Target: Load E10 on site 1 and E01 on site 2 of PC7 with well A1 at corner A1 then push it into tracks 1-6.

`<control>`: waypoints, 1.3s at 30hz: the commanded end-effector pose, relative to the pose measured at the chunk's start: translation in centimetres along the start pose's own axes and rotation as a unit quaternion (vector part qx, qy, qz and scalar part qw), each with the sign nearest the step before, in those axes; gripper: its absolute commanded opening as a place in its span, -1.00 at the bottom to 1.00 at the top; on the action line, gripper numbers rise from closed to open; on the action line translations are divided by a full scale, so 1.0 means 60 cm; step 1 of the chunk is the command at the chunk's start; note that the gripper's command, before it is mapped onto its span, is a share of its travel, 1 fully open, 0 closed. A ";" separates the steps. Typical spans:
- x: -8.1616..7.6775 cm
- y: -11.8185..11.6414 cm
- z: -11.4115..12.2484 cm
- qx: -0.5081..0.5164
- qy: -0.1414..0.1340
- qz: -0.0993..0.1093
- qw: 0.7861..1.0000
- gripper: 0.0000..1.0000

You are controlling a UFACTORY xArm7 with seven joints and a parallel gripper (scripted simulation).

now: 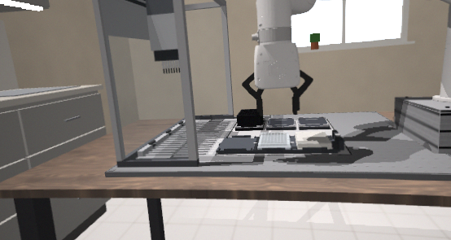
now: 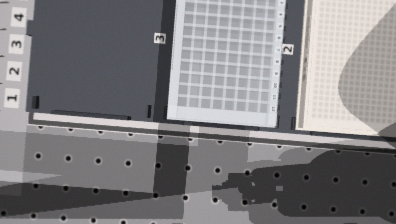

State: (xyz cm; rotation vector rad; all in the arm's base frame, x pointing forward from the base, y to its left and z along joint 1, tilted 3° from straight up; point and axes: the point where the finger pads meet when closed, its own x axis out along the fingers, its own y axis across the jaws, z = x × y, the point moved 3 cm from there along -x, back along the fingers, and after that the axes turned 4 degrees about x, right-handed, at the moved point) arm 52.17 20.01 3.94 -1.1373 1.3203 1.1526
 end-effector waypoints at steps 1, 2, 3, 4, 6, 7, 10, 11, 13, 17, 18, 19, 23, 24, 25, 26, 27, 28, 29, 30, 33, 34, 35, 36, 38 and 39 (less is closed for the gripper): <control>-0.003 0.031 -0.020 -0.077 -0.003 -0.003 0.997 0.63; -0.003 0.038 -0.024 -0.094 -0.002 -0.003 0.996 0.63; -0.003 0.038 -0.024 -0.094 -0.002 -0.003 0.996 0.63; -0.003 0.038 -0.024 -0.094 -0.002 -0.003 0.996 0.63; -0.003 0.052 -0.033 -0.127 -0.002 -0.003 0.992 0.63; -0.003 0.059 -0.038 -0.143 -0.002 -0.003 0.990 0.63; -0.003 0.080 -0.051 -0.193 -0.002 -0.003 0.981 0.63; -0.003 0.087 -0.056 -0.209 -0.002 -0.003 0.978 0.63; -0.003 0.101 -0.065 -0.241 -0.002 -0.003 0.970 0.63; -0.002 0.130 -0.083 -0.305 -0.002 -0.003 0.952 0.63; -0.002 0.137 -0.087 -0.321 -0.002 -0.003 0.947 0.63; -0.002 0.144 -0.092 -0.337 -0.002 -0.003 0.941 0.63; -0.002 0.158 -0.101 -0.368 -0.001 -0.003 0.930 0.63; -0.002 0.165 -0.105 -0.384 -0.001 -0.003 0.923 0.63; -0.002 0.172 -0.110 -0.399 -0.001 -0.003 0.917 0.63; -0.002 0.179 -0.114 -0.414 -0.001 -0.003 0.910 0.63; -0.002 0.186 -0.119 -0.429 -0.001 -0.003 0.903 0.63; -0.002 0.193 -0.123 -0.444 -0.001 -0.003 0.896 0.63; -0.002 0.200 -0.128 -0.459 -0.001 -0.003 0.888 0.63; -0.002 0.207 -0.132 -0.474 -0.001 -0.003 0.881 0.63; -0.001 0.228 -0.146 -0.517 -0.001 -0.003 0.856 0.63; -0.001 0.235 -0.150 -0.532 -0.001 -0.003 0.847 0.63; -0.001 0.242 -0.155 -0.546 -0.001 -0.003 0.838 0.63; -0.001 0.249 -0.159 -0.559 -0.001 -0.003 0.829 0.63; -0.001 0.249 -0.159 -0.559 -0.001 -0.003 0.829 0.63; -0.001 0.256 -0.164 -0.573 -0.001 -0.003 0.819 0.63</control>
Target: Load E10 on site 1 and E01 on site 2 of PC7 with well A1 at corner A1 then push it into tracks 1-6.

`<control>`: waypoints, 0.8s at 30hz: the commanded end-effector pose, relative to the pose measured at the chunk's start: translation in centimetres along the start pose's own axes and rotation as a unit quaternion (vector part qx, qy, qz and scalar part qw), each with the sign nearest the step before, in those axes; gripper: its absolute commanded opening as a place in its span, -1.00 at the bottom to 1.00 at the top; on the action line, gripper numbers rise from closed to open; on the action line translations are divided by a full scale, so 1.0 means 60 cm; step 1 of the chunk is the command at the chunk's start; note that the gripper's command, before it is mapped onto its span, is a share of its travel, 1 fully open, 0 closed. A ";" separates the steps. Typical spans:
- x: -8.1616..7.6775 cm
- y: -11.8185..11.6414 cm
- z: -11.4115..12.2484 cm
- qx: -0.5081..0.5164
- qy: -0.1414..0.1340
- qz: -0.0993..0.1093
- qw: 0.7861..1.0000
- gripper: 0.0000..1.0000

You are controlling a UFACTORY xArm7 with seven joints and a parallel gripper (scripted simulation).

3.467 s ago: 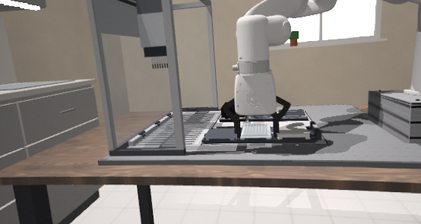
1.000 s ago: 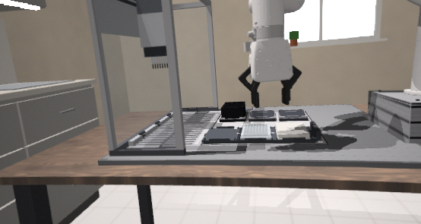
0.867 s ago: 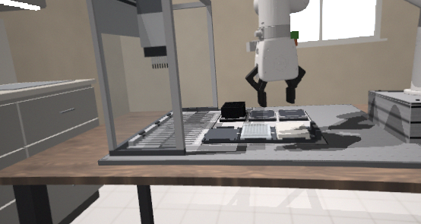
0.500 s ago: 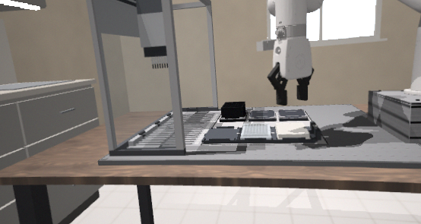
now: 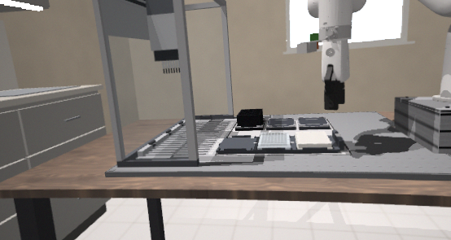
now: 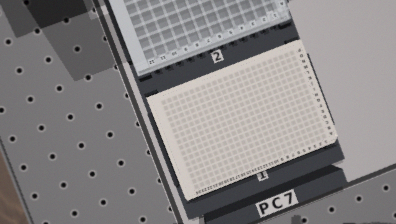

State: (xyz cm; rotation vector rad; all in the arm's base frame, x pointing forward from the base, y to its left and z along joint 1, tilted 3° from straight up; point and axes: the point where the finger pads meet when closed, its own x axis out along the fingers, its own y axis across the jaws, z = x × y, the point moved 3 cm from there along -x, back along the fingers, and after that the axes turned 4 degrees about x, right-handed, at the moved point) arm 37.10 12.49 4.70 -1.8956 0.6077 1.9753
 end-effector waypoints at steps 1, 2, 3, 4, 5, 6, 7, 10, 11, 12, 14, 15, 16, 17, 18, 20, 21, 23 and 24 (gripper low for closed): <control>-0.006 0.028 0.015 -0.065 -0.001 -0.011 0.998 0.63; -0.005 0.035 0.020 -0.081 -0.001 -0.011 0.997 0.63; -0.005 0.042 0.024 -0.098 -0.001 -0.011 0.995 0.63; -0.005 0.049 0.028 -0.114 -0.001 -0.011 0.993 0.63; -0.005 0.056 0.033 -0.131 0.000 -0.011 0.991 0.63; -0.005 0.063 0.037 -0.147 0.000 -0.011 0.989 0.63; -0.005 0.070 0.042 -0.164 0.000 -0.011 0.986 0.63; -0.005 0.070 0.042 -0.182 0.000 -0.011 0.983 0.63; -0.005 0.070 0.042 -0.182 0.000 -0.011 0.983 0.63; -0.005 0.070 0.042 -0.182 0.000 -0.011 0.983 0.63; -0.005 0.070 0.042 -0.182 0.000 -0.011 0.983 0.63; -0.005 0.070 0.042 -0.182 0.000 -0.011 0.983 0.63; -0.005 0.070 0.042 -0.182 0.000 -0.011 0.983 0.63; -0.005 0.070 0.042 -0.182 0.000 -0.011 0.983 0.63; -0.005 0.070 0.042 -0.182 0.000 -0.011 0.983 0.63; -0.005 0.070 0.042 -0.182 0.000 -0.011 0.983 0.63; -0.005 0.070 0.042 -0.182 0.000 -0.011 0.983 0.63; -0.005 0.070 0.042 -0.182 0.000 -0.011 0.983 0.63; -0.005 0.070 0.042 -0.182 0.000 -0.011 0.983 0.63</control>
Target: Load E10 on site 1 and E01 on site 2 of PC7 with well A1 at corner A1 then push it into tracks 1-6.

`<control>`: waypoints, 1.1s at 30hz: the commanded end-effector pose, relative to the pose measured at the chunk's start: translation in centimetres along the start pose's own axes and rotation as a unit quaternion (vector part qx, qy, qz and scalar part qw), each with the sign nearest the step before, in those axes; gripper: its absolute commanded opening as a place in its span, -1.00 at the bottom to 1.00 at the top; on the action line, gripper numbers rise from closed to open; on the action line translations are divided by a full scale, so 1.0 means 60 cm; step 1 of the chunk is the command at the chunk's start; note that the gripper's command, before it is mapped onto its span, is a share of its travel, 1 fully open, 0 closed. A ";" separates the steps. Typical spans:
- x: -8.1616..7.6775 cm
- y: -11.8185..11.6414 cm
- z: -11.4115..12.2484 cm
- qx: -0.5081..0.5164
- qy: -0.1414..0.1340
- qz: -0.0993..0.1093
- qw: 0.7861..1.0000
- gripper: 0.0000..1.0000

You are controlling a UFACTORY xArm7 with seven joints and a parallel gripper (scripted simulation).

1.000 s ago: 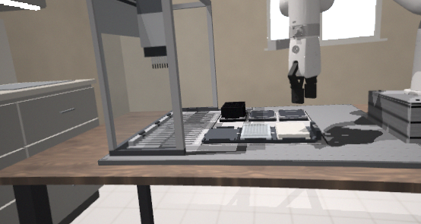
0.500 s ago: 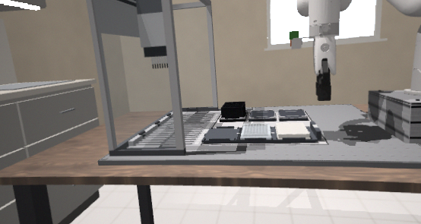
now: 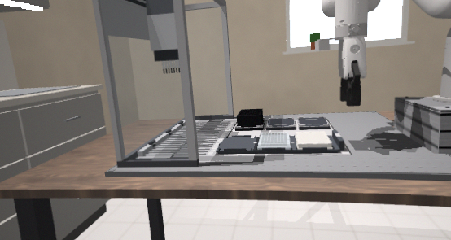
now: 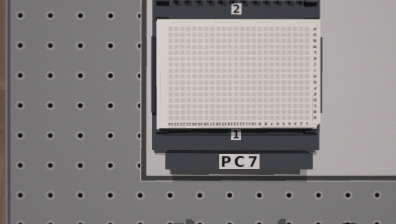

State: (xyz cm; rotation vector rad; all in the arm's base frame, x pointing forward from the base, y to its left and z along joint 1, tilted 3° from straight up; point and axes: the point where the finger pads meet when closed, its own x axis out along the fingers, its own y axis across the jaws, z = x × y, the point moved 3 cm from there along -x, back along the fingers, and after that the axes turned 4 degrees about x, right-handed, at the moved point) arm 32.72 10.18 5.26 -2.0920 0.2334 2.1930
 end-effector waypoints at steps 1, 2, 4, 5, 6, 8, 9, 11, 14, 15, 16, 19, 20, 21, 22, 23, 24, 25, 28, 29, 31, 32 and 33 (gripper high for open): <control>-0.001 -0.001 -0.001 0.000 0.001 -0.001 1.000 0.63; 0.001 -0.001 -0.001 0.000 0.001 -0.001 1.000 0.63; 0.007 -0.001 -0.001 0.000 0.001 -0.001 1.000 0.63; 0.010 -0.001 -0.001 0.000 0.001 -0.001 1.000 0.63; 0.012 0.000 -0.001 0.000 0.001 -0.001 1.000 0.63; 0.015 -0.001 -0.001 0.000 0.001 -0.001 1.000 0.63; 0.015 -0.001 -0.001 0.000 0.001 -0.001 1.000 0.63; 0.021 -0.001 -0.001 0.000 0.001 -0.001 1.000 0.63; 0.029 -0.001 -0.001 0.000 0.001 -0.001 1.000 0.63; 0.032 -0.001 -0.001 0.000 0.001 -0.001 1.000 0.63; 0.035 -0.001 -0.001 0.000 0.001 -0.001 1.000 0.63; 0.043 -0.001 -0.001 0.000 0.001 -0.001 1.000 0.63; 0.046 -0.001 -0.001 0.000 0.001 -0.001 1.000 0.63; 0.049 -0.001 -0.001 0.000 0.001 -0.001 1.000 0.63; 0.051 -0.001 -0.001 0.000 0.001 -0.001 1.000 0.63; 0.054 -0.001 -0.001 0.000 0.001 -0.001 1.000 0.63; 0.057 -0.001 -0.001 0.000 0.001 -0.001 1.000 0.63; 0.057 -0.001 -0.001 0.000 0.001 -0.001 1.000 0.63; 0.062 -0.001 -0.001 0.000 0.001 -0.001 1.000 0.63; 0.065 -0.001 -0.001 0.000 0.001 -0.001 1.000 0.63; 0.071 -0.001 -0.001 0.000 0.001 -0.001 1.000 0.63; 0.074 -0.001 -0.001 0.000 0.001 -0.001 1.000 0.63; 0.076 -0.001 -0.001 0.000 0.001 -0.001 1.000 0.63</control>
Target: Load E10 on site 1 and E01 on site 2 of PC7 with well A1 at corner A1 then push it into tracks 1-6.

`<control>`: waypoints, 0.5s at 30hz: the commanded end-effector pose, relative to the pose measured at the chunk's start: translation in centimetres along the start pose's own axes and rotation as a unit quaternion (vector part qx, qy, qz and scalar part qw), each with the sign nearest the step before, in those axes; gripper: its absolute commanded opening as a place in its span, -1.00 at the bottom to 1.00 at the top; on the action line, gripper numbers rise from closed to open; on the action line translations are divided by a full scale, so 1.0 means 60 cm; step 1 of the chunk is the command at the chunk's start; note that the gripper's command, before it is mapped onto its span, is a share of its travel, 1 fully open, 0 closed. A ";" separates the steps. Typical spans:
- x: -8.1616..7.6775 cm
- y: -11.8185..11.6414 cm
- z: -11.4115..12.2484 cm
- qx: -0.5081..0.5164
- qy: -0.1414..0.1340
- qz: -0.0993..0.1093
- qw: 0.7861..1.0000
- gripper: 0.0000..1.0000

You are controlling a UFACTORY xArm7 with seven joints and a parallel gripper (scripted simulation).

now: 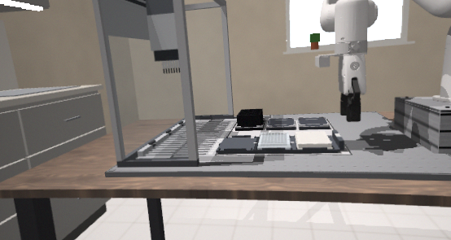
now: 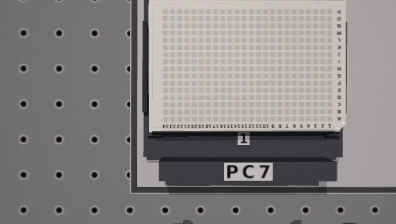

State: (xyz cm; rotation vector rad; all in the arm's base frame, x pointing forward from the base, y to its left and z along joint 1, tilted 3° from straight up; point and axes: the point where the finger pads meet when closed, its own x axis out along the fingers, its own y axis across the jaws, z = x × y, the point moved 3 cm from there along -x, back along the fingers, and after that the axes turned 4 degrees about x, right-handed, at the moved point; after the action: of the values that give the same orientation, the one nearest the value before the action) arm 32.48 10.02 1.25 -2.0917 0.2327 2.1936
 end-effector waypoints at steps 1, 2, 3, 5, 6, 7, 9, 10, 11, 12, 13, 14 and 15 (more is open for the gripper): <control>0.012 -0.001 -0.002 0.000 0.001 0.000 1.000 0.63; 0.015 -0.001 -0.002 0.000 0.001 0.000 1.000 0.63; 0.018 -0.001 -0.002 0.000 0.001 0.000 1.000 0.63; 0.023 -0.001 -0.002 0.000 0.001 0.000 1.000 0.63; 0.026 -0.001 -0.002 0.000 0.001 0.000 1.000 0.63; 0.029 -0.001 -0.002 0.000 0.001 0.000 1.000 0.63; 0.032 -0.001 -0.002 0.000 0.001 0.000 1.000 0.63; 0.032 -0.001 -0.002 0.000 0.001 0.000 1.000 0.63; 0.034 -0.001 -0.002 0.000 0.001 0.000 1.000 0.63; 0.037 -0.001 -0.002 0.000 0.001 0.000 1.000 0.63; 0.040 -0.001 -0.002 0.000 0.001 0.000 1.000 0.63; 0.043 -0.001 -0.002 0.000 0.001 0.000 1.000 0.63; 0.045 -0.001 -0.002 0.000 0.001 0.000 1.000 0.63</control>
State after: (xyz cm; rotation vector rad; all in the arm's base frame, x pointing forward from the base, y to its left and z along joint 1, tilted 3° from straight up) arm 32.38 9.96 -0.95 -2.0917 0.2327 2.1936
